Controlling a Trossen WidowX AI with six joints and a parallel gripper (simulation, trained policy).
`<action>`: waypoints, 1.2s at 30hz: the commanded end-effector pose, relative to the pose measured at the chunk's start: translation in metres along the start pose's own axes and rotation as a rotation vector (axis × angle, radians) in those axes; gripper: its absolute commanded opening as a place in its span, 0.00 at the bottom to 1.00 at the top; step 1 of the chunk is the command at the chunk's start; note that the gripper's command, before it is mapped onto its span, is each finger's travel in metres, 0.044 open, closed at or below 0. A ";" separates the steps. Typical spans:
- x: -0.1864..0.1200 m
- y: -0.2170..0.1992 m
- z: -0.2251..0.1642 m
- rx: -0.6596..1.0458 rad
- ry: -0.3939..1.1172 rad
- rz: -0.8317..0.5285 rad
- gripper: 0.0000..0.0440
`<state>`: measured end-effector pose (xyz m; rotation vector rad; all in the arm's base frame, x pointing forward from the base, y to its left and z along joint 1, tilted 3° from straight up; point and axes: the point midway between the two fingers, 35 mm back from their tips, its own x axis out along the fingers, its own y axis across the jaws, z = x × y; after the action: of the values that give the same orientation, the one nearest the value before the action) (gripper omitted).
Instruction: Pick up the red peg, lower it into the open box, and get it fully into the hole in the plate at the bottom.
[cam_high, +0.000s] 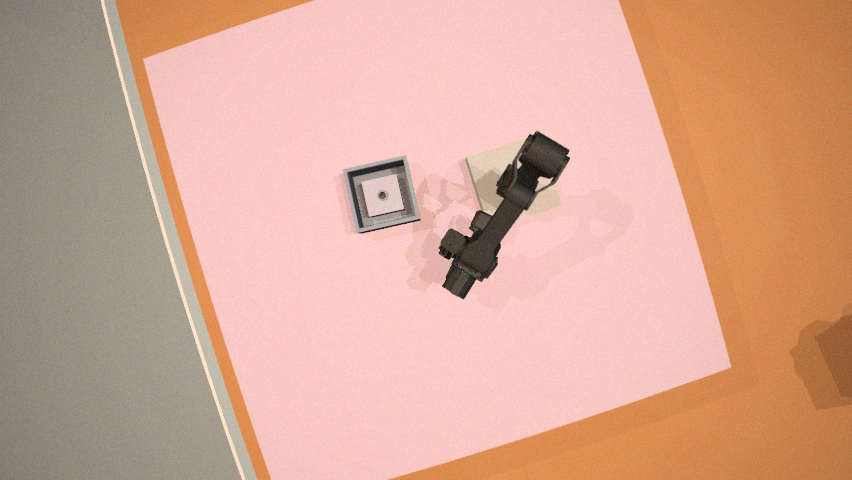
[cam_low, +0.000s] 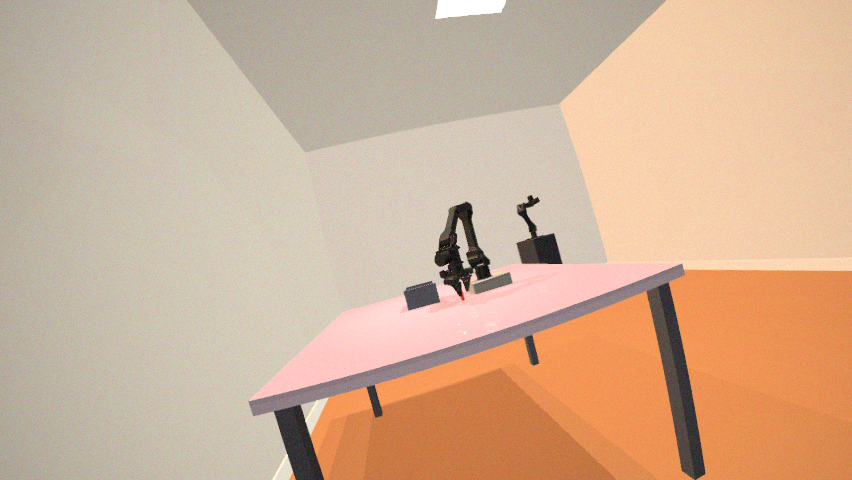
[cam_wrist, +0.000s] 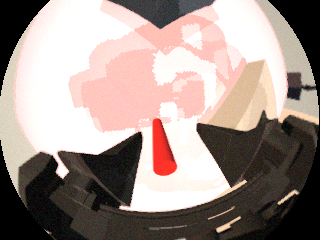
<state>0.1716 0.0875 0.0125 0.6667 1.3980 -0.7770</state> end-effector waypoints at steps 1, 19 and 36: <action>0.012 -0.009 -0.002 0.042 0.012 -0.029 0.60; -0.004 -0.015 0.013 0.020 -0.002 -0.015 0.00; -0.057 -0.018 0.053 -0.101 -0.167 0.050 0.00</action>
<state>0.1822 0.0444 0.0609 0.5595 1.2877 -0.7211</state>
